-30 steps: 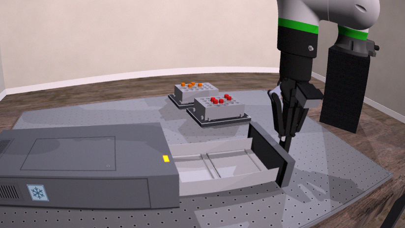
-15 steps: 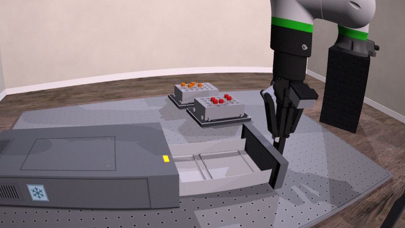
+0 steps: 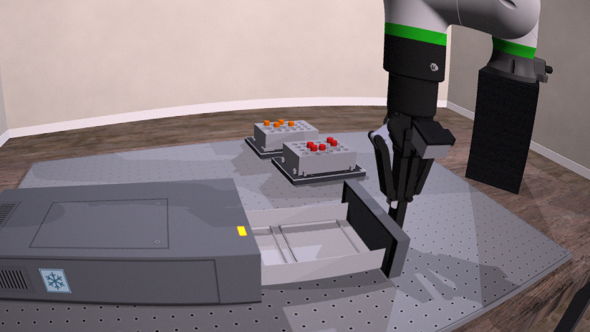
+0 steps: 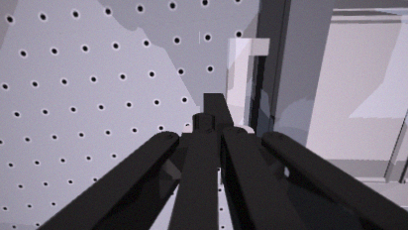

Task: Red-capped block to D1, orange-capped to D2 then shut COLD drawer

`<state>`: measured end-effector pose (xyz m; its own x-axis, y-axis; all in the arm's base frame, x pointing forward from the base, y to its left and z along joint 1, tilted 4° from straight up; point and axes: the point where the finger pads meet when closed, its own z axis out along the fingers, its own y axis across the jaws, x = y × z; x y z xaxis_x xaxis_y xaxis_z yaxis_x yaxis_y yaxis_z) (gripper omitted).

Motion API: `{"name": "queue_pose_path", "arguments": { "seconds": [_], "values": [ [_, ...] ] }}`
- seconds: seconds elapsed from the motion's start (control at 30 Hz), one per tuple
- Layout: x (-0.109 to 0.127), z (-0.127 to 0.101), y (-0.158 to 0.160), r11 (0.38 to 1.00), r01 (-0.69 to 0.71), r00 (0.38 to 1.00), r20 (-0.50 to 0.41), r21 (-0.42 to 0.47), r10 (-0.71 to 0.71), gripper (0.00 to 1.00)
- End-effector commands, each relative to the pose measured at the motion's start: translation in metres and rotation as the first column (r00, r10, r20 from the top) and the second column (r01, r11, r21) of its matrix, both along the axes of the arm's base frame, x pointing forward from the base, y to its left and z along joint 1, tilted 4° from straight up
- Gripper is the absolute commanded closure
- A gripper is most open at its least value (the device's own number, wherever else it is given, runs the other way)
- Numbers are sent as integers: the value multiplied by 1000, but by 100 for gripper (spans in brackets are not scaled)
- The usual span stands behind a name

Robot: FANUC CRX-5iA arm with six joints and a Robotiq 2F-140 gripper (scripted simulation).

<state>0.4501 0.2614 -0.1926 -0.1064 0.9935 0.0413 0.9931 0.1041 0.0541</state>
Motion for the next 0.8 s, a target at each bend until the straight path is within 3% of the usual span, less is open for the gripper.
{"name": "queue_pose_path", "arguments": {
  "seconds": [0.0, 0.77],
  "values": [
    [4, 1, 1, 1000, 0, 1000, 1, 1, 0, 90],
    [32, 2, 4, 1000, 0, 1000, 1, 1, 0, 90]
  ]
}}
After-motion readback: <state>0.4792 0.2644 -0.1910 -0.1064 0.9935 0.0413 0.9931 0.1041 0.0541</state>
